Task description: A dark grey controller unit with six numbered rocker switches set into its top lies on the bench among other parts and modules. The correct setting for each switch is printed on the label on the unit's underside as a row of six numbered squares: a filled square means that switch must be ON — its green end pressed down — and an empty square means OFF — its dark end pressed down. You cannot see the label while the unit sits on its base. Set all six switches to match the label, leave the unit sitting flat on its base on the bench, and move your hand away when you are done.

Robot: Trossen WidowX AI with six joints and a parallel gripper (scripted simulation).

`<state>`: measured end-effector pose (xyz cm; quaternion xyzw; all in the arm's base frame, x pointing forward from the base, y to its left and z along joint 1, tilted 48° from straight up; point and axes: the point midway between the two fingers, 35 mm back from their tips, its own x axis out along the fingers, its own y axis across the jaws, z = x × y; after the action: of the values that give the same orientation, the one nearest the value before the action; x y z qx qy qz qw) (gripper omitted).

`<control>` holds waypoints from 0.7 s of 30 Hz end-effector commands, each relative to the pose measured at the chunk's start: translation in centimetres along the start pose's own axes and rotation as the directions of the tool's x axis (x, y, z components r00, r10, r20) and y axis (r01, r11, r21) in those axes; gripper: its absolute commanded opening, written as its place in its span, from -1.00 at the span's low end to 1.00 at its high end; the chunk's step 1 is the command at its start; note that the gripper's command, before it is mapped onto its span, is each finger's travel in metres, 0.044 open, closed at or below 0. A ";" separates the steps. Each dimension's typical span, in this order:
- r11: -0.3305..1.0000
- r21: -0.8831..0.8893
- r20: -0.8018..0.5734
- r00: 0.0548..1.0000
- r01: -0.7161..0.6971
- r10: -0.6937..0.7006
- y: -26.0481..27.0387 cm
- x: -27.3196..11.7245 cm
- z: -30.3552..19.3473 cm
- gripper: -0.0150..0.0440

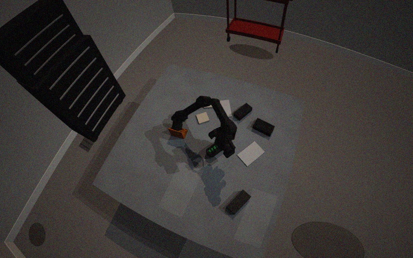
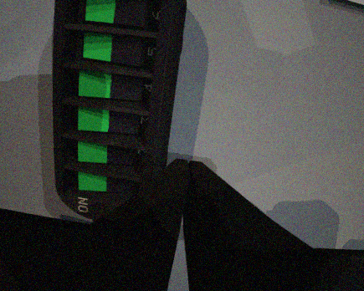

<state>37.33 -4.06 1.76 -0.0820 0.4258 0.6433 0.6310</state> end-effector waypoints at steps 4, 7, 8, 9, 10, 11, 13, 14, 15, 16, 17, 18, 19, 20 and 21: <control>1.000 0.000 0.000 1.000 0.000 0.000 0.0 0.0 0.0 -0.14; 1.000 0.000 0.000 1.000 0.000 0.000 0.0 0.0 0.0 0.13; 1.000 0.000 0.000 1.000 0.000 0.000 0.0 0.0 0.0 0.22; 1.000 0.000 0.000 1.000 0.000 0.000 0.0 0.0 0.0 0.31; 1.000 0.000 0.000 1.000 0.000 0.000 0.0 0.0 0.0 0.40; 1.000 0.000 0.000 1.000 0.000 0.000 0.0 0.0 0.0 0.49; 1.000 0.000 0.000 1.000 0.000 0.000 0.0 0.0 0.0 0.67; 1.000 0.000 0.000 1.000 0.000 0.000 0.0 0.0 0.0 0.75; 1.000 0.000 0.000 1.000 0.000 0.000 0.0 0.0 0.0 0.84; 1.000 0.000 0.000 1.000 0.000 0.000 0.0 0.0 0.0 0.93; 1.000 0.000 0.000 1.000 0.000 0.000 0.0 0.0 0.0 1.00; 1.000 0.000 0.000 1.000 0.000 0.000 0.0 0.0 0.0 1.00; 1.000 0.000 0.000 1.000 0.000 0.000 0.0 0.0 0.0 1.00; 1.000 0.000 0.000 1.000 0.008 -0.008 0.0 -0.3 0.0 0.91; 0.999 0.000 -0.002 0.999 0.033 -0.033 0.1 -1.3 0.0 0.82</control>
<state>37.33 -4.15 1.87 -0.0827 0.4256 0.6422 0.6321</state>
